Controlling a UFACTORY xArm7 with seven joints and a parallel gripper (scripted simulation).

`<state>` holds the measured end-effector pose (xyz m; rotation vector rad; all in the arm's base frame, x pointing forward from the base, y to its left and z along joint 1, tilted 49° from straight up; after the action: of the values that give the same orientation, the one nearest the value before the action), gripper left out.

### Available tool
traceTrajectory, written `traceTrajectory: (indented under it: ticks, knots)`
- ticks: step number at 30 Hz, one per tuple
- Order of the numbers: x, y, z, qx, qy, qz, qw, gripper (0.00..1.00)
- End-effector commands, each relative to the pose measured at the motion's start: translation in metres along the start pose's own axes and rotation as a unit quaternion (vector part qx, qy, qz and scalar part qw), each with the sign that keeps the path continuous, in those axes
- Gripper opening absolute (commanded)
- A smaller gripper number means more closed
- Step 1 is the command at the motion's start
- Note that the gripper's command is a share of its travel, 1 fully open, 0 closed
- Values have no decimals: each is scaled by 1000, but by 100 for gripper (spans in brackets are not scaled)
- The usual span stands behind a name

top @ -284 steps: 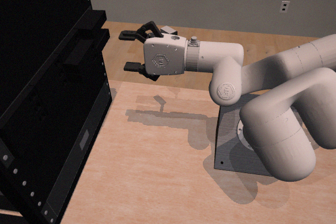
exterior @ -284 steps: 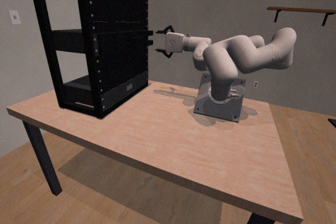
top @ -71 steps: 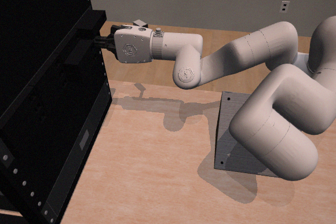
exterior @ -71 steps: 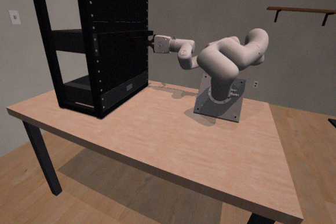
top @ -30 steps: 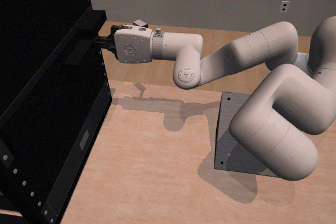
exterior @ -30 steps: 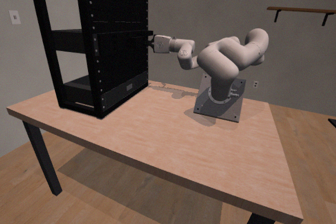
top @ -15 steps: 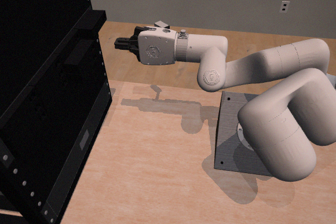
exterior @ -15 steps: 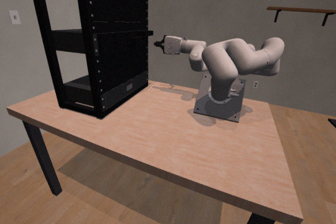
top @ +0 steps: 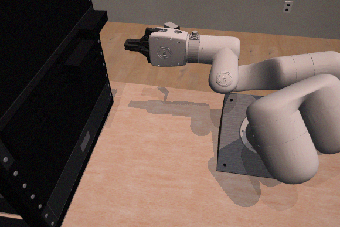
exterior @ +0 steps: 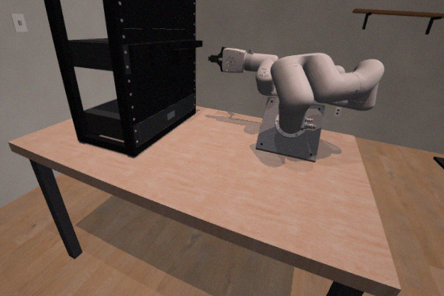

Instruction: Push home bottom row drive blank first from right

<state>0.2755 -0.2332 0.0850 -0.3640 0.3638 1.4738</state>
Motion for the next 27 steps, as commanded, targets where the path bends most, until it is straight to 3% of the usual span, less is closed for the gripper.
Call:
traceTrajectory:
  ticks: [1,11,24,27]
  knots:
    - [-1,2,0,0,1,-1,1000,0]
    - [-1,20,0,0,1,-1,1000,0]
    - [-1,89,0,0,1,-1,1000,0]
    - [-1,96,0,0,1,-1,1000,0]
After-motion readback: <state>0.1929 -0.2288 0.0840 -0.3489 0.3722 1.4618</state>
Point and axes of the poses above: the point where the finger pads meet when closed, its own y axis back along the fingers, its own x axis across the jaws, z = x × y, the point moved 9 cm from there along y, back along the fingers, and after that the axes turned 14 degrees about -y, right-handed, at the moved point
